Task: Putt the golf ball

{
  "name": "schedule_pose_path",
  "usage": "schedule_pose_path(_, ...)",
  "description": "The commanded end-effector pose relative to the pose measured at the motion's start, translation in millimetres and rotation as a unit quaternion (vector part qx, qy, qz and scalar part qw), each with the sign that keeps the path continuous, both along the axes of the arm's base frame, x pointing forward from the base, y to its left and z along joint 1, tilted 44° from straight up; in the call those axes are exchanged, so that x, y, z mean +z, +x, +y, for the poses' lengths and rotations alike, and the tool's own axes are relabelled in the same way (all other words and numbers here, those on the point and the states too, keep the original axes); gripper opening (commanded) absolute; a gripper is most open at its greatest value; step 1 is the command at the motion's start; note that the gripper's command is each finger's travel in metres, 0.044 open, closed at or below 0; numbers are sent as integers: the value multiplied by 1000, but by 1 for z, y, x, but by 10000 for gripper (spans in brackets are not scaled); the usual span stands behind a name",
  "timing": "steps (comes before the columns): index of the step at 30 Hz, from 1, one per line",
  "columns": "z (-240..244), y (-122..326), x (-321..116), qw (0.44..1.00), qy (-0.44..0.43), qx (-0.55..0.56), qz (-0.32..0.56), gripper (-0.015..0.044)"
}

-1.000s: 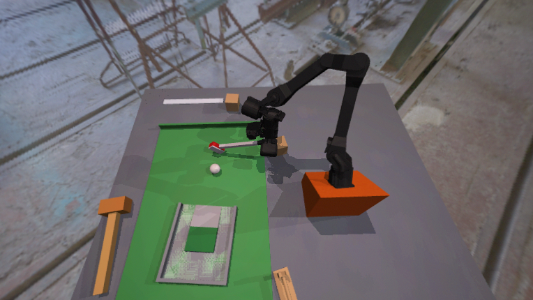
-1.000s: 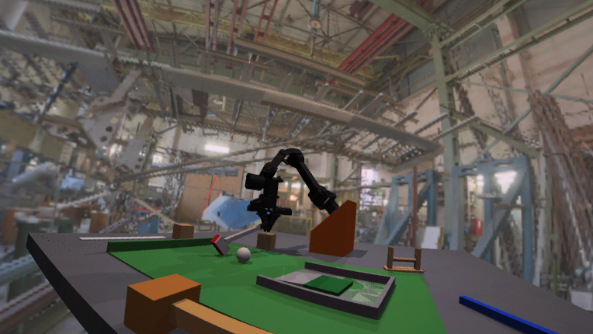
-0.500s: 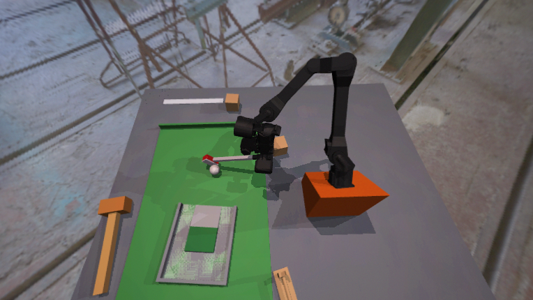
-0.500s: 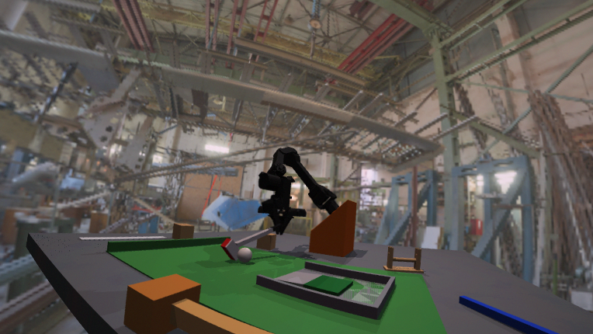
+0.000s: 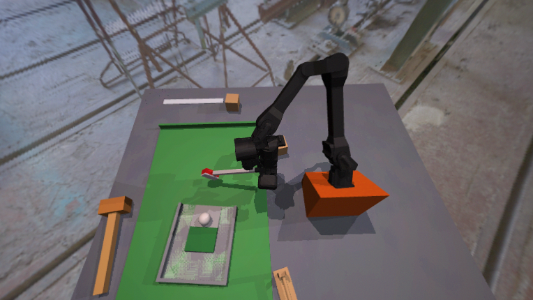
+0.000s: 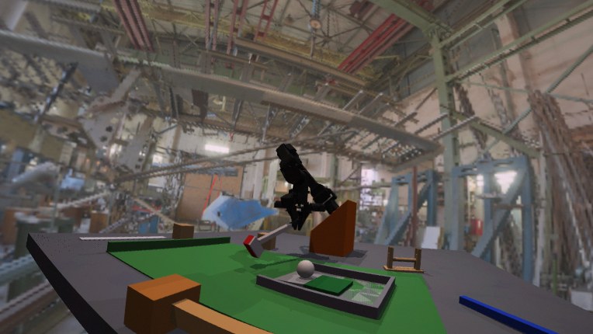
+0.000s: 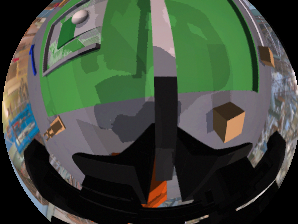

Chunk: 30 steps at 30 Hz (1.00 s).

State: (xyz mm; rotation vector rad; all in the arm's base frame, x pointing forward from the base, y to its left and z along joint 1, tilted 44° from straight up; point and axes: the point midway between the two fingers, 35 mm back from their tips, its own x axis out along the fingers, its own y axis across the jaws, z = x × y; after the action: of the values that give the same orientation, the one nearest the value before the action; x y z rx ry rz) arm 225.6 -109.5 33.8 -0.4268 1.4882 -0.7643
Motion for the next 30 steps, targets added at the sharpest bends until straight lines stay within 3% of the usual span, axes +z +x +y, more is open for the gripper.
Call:
schedule_pose_path(1,14,6,17,1000,0,2,-11,0)
schedule_pose_path(30,18,4,20,1000,-2,3,-5,0)
